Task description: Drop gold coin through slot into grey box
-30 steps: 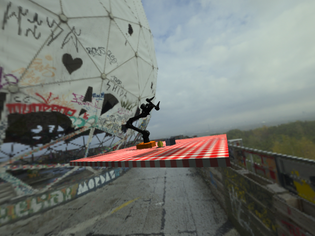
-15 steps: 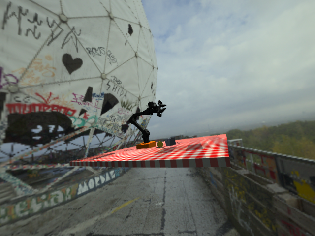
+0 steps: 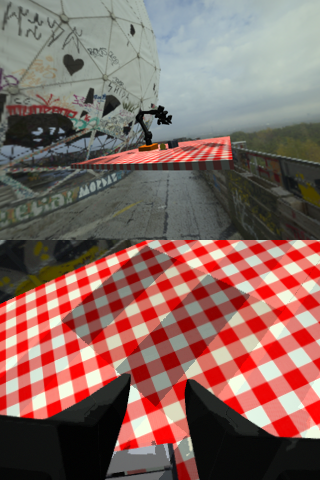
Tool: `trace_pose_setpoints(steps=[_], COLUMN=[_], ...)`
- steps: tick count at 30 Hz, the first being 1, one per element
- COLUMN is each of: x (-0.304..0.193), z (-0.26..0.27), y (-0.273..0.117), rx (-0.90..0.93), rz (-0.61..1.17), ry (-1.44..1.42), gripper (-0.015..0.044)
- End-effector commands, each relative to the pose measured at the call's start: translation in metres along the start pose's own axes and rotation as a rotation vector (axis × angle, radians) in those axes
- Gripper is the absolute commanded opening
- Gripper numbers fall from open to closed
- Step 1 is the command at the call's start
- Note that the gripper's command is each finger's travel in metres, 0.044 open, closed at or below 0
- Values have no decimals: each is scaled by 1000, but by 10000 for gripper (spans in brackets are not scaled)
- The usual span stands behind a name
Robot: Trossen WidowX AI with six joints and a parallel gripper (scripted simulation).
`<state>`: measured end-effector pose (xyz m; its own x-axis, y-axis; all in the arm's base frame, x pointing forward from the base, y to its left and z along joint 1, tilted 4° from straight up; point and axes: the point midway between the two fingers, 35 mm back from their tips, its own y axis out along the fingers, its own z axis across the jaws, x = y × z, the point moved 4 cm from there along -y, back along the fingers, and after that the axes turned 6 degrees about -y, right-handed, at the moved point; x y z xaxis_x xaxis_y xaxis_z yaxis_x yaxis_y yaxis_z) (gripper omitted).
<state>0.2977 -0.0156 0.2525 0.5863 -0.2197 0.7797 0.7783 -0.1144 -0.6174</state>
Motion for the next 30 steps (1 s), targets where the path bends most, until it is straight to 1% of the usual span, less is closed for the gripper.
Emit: trace_pose_setpoints(steps=[1, 6, 7, 8, 22, 27, 30], x=[-47, -77, -82, -83, -83, -107, -109], z=[-41, -65, -69, -70, -73, -78, -79], y=[27, 28, 28, 27, 27, 49, 50], rx=[-41, 76, 107, 117, 117, 117, 117], rz=[477, 795, 846, 861, 862, 862, 862], ry=[-419, -639, -671, -680, -680, -680, -680], gripper=[161, 161, 161, 161, 161, 161, 161])
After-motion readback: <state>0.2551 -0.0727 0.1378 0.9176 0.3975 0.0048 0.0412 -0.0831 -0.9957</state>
